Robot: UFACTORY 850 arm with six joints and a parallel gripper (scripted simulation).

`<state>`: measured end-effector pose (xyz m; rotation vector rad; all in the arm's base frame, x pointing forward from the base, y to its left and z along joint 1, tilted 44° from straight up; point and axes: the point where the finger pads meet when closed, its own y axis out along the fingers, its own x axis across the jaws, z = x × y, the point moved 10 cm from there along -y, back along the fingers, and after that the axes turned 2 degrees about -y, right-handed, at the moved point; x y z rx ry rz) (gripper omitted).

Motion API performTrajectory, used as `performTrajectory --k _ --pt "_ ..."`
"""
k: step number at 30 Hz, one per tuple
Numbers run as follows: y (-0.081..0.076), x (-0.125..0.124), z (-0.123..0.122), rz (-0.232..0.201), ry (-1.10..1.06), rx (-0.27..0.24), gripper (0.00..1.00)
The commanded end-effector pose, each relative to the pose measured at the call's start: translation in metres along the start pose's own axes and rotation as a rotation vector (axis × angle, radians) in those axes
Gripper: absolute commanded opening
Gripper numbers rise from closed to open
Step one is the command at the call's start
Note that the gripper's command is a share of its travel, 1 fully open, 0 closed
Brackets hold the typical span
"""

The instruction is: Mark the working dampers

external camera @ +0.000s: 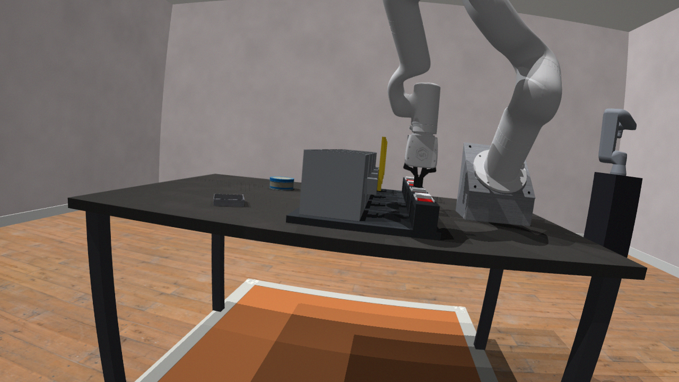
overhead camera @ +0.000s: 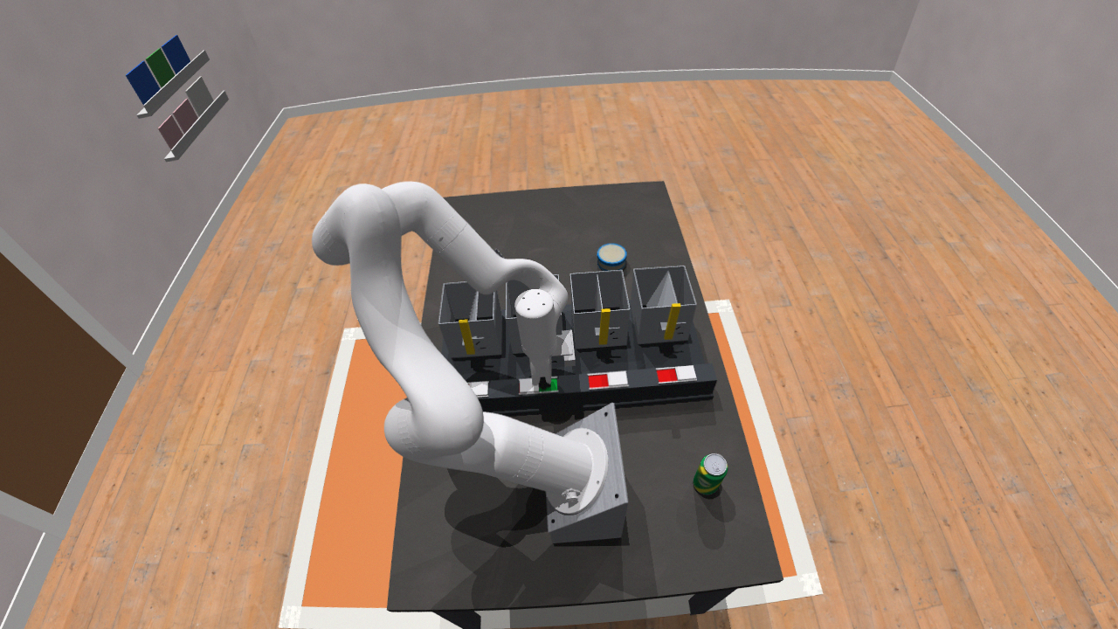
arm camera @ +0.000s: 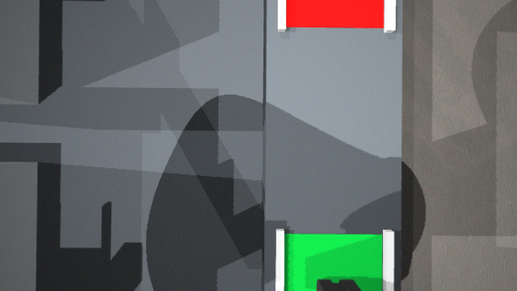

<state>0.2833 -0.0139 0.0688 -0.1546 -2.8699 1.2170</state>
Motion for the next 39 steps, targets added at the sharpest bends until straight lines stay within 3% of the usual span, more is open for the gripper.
performTrajectory --k 1,39 --pt "-0.0003 -0.0004 0.0000 0.001 0.000 0.000 0.00" --pt "-0.0003 -0.0002 0.0055 0.001 0.000 0.000 0.00"
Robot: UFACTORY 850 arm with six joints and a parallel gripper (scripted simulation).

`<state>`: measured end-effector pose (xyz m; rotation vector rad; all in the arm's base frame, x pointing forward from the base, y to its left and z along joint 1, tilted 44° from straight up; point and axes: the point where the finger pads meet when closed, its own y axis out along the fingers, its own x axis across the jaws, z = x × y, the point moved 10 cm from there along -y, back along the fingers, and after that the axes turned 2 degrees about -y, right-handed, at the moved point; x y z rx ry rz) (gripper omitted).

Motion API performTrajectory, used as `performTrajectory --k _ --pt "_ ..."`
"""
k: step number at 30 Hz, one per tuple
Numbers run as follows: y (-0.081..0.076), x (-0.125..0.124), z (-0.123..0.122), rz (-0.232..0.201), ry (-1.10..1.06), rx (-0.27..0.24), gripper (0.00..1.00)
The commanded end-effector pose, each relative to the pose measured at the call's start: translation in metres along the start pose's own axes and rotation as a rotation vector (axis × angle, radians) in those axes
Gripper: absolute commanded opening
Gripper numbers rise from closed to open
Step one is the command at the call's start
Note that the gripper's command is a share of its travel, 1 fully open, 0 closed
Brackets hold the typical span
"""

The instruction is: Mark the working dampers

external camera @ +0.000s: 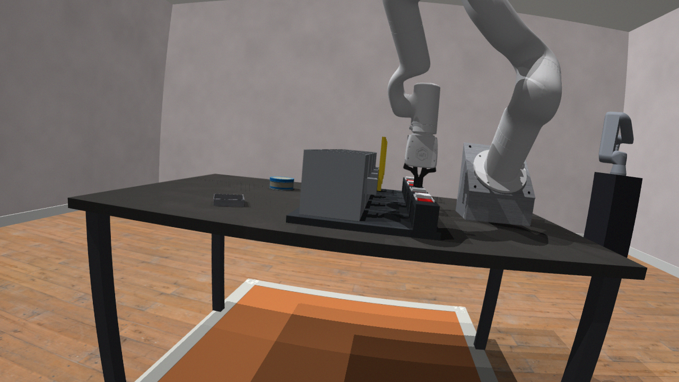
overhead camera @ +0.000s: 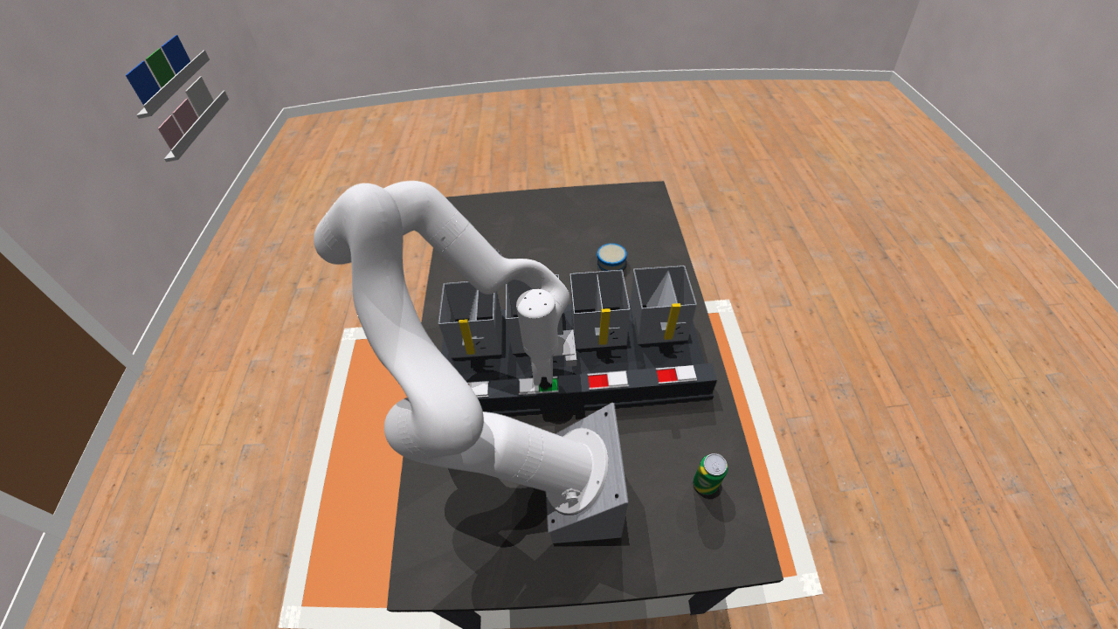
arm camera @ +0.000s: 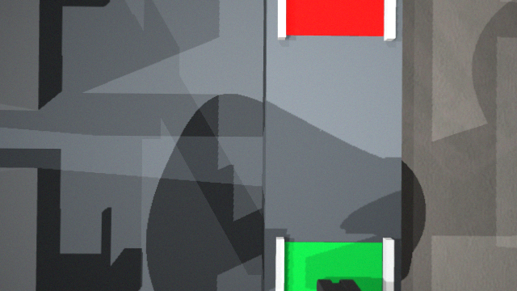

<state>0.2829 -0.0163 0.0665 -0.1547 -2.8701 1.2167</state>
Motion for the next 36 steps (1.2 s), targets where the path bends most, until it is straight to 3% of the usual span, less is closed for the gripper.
performTrajectory --k 1,11,25,36 --pt "0.000 0.000 0.002 0.001 0.000 0.001 0.00" --pt "-0.003 0.000 0.003 0.001 0.000 0.001 0.00" --pt "-0.038 0.000 0.003 0.001 0.000 0.001 0.00" --pt "-0.040 0.000 0.003 0.001 0.000 0.001 0.00"
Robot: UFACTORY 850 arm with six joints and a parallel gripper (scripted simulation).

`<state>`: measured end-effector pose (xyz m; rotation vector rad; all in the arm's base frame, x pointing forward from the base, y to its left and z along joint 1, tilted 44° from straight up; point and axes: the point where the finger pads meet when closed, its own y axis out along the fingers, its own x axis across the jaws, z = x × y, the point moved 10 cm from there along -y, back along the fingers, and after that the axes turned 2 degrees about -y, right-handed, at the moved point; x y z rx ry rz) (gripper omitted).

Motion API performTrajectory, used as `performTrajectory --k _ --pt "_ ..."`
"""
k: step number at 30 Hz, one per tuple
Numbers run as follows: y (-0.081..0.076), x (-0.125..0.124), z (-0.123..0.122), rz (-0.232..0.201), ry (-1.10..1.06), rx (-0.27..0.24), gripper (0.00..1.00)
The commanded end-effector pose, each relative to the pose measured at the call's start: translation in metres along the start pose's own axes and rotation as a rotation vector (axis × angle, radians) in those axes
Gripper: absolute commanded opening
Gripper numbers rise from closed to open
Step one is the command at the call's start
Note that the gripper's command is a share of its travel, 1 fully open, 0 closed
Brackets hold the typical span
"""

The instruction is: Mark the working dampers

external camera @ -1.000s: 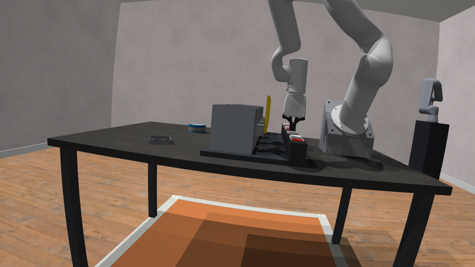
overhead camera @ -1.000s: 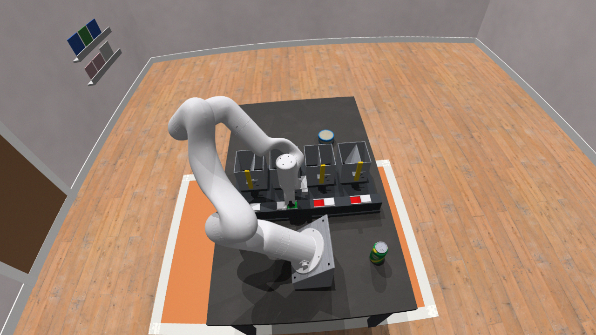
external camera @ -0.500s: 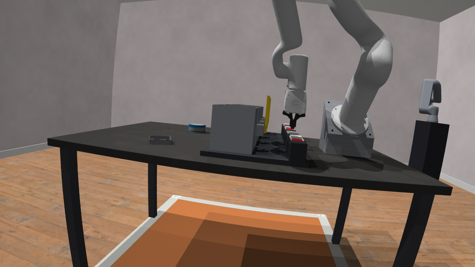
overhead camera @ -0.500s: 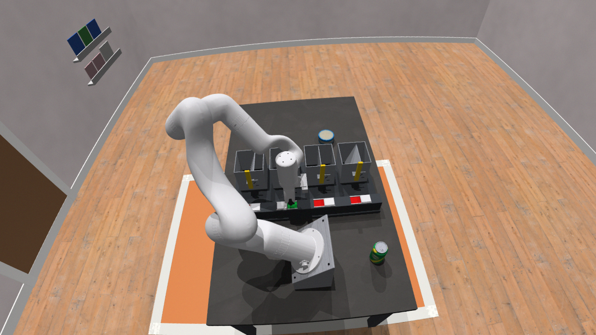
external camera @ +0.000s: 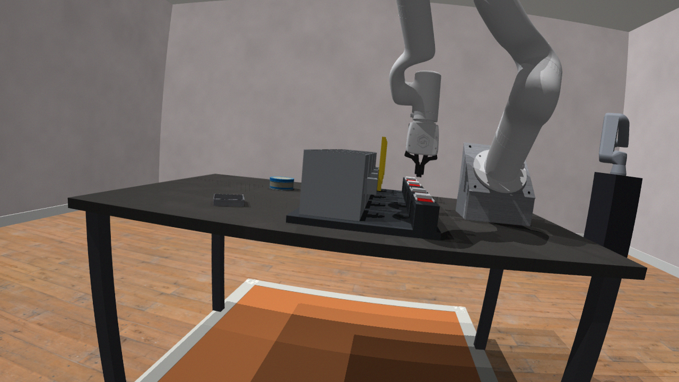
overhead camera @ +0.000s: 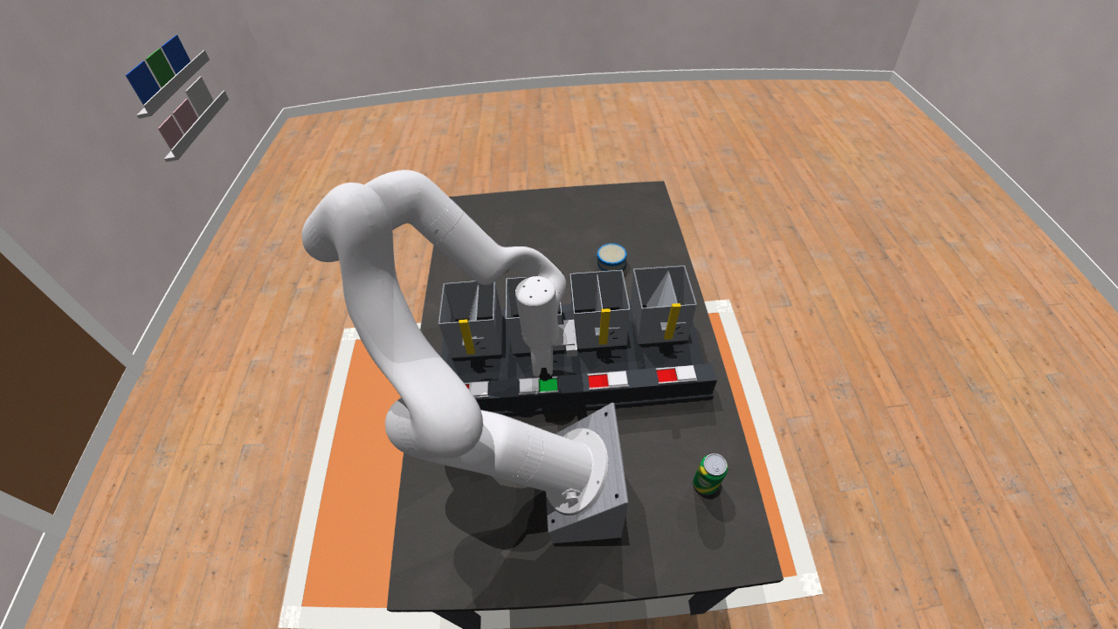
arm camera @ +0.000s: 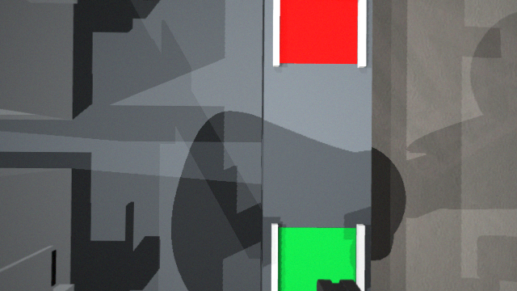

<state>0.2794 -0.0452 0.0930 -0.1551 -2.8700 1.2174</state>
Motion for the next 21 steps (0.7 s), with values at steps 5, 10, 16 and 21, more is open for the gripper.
performTrajectory --k 5,10,16,21 --pt "-0.001 -0.001 0.000 0.001 0.000 0.000 0.00" --pt "-0.002 -0.001 0.000 0.001 0.000 0.000 0.00" --pt "-0.011 -0.001 0.000 0.001 0.000 0.000 0.00" --pt "-0.024 -0.001 0.000 0.001 0.000 0.000 0.00"
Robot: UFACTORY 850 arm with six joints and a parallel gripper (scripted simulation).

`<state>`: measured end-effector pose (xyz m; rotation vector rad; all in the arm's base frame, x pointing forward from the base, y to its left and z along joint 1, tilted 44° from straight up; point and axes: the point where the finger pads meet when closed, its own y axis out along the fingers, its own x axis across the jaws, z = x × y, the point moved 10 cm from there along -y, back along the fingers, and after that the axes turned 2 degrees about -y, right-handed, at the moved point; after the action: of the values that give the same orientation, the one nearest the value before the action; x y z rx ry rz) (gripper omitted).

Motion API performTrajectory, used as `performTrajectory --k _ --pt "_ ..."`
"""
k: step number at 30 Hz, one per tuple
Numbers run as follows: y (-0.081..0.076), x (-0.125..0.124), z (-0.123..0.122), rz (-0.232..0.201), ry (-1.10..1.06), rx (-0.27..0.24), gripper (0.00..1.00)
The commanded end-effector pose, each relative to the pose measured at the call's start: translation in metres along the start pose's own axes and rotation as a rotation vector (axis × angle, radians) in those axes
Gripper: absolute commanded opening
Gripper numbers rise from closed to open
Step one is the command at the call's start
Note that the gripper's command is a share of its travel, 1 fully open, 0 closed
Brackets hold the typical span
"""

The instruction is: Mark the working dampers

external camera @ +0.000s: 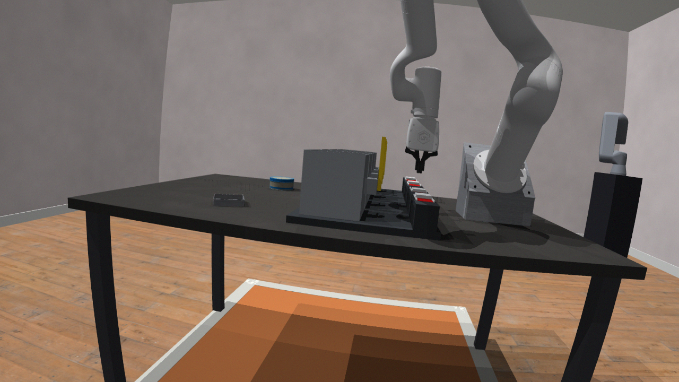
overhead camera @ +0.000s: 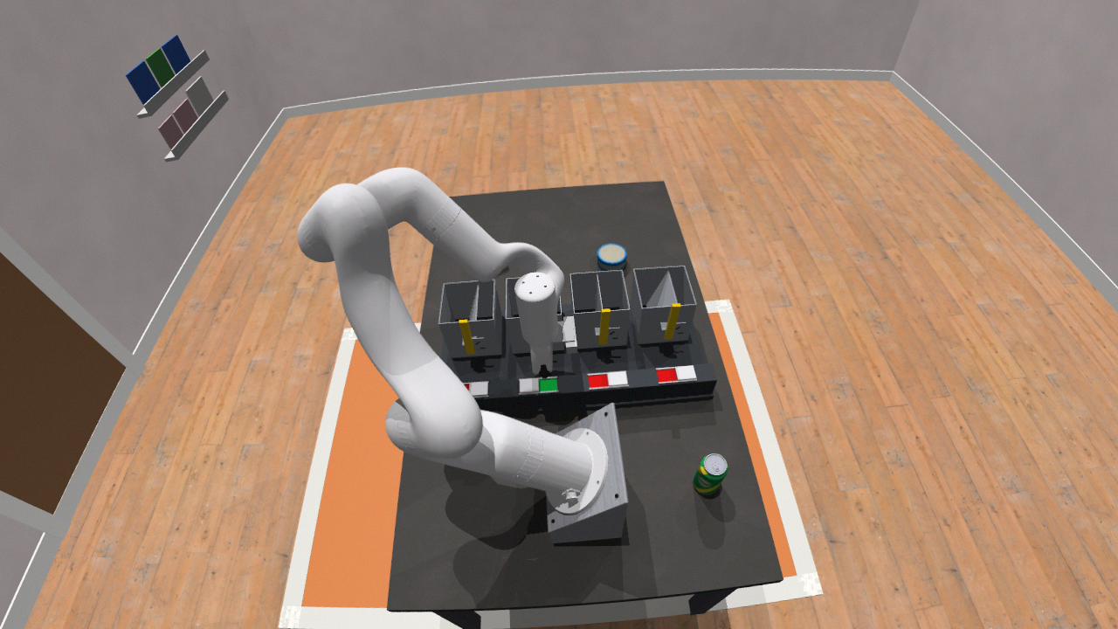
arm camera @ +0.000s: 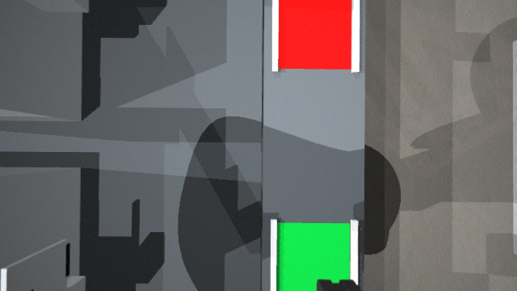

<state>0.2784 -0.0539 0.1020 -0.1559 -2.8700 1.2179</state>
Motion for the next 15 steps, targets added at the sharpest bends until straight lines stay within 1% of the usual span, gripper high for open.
performTrajectory --k 1,3,5,8,13,14,15 --pt "-0.014 -0.001 0.000 0.000 0.000 0.000 0.00" --pt "-0.019 -0.001 0.000 0.000 0.000 0.000 0.00" --pt "-0.019 -0.001 0.000 0.000 0.000 0.000 0.00" --pt "-0.023 -0.001 0.000 0.000 0.000 0.000 0.00" --pt "-0.024 -0.001 0.001 0.000 0.000 0.000 0.00" --pt "-0.024 -0.001 0.006 0.000 0.000 0.000 0.00" --pt "-0.025 -0.001 0.019 0.000 0.000 0.001 0.00"
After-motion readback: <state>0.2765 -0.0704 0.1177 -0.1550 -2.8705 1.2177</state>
